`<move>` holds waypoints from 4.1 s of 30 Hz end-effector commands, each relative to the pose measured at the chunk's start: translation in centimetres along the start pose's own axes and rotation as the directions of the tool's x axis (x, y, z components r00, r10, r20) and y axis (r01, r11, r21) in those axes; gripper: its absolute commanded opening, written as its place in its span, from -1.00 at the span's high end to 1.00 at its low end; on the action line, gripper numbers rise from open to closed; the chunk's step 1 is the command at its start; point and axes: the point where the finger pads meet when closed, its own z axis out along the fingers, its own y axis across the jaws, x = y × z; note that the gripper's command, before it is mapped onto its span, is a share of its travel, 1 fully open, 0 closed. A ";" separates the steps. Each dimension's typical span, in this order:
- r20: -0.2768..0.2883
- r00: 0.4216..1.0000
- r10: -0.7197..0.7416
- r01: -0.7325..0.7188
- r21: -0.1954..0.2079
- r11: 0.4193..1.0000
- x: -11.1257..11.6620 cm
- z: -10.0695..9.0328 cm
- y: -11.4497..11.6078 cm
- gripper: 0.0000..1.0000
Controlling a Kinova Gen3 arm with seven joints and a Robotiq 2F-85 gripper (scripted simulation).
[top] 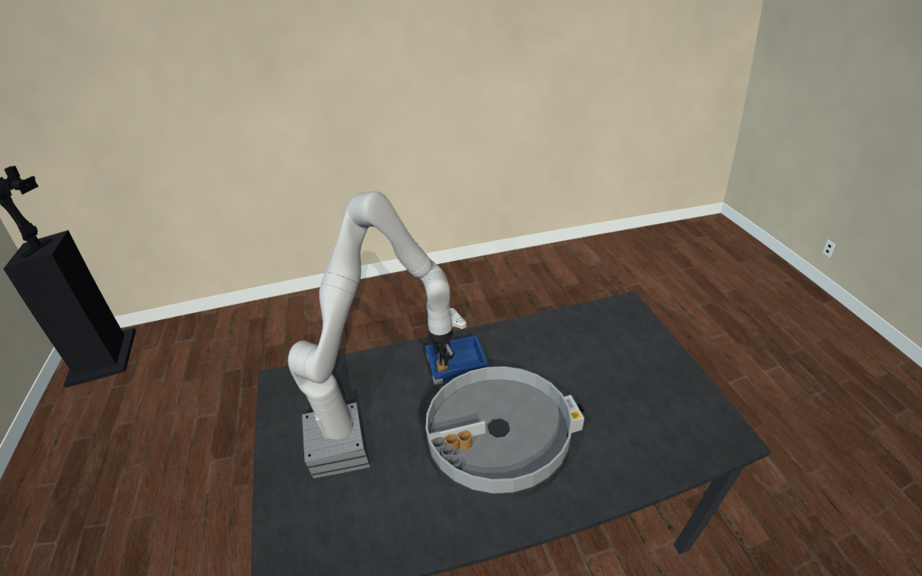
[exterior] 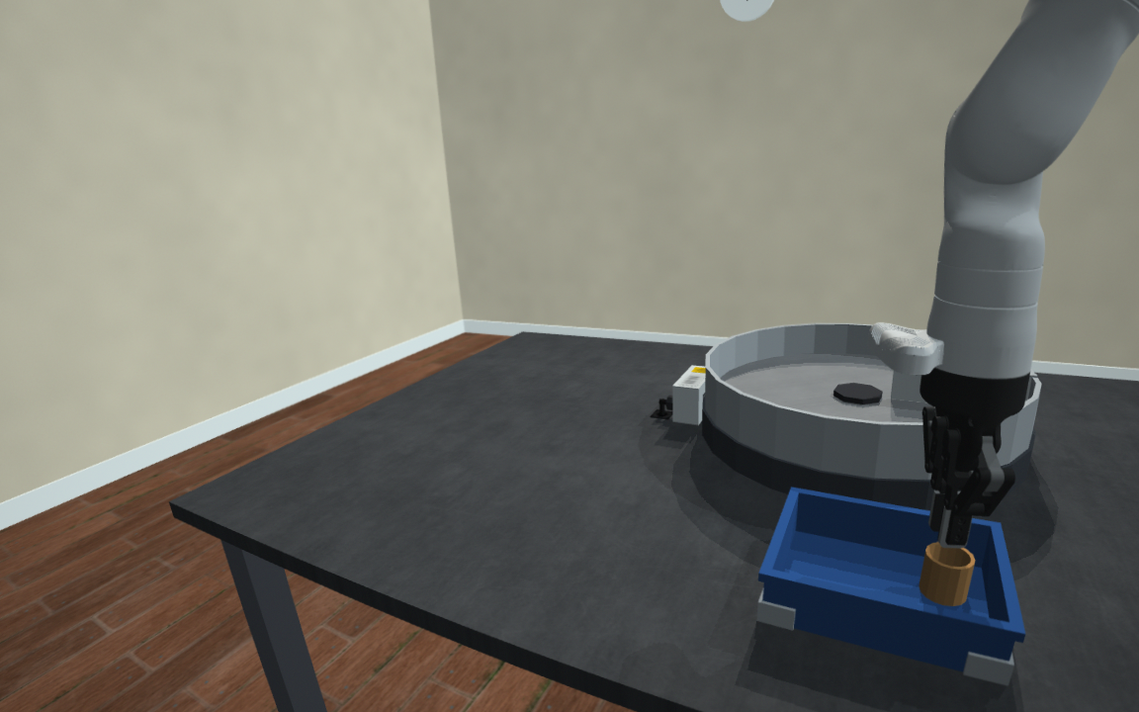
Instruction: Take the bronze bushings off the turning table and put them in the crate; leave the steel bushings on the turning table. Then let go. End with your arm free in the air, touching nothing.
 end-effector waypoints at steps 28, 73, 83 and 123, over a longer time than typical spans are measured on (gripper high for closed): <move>-0.002 1.000 0.000 0.000 0.001 1.000 0.1 -6.6 0.0 0.61; -0.001 1.000 0.000 0.000 0.000 1.000 0.0 -12.2 0.0 0.61; -0.001 1.000 0.000 0.000 0.000 1.000 0.0 -12.2 0.0 0.61; -0.001 1.000 0.000 0.000 0.000 1.000 0.0 -12.2 0.0 0.61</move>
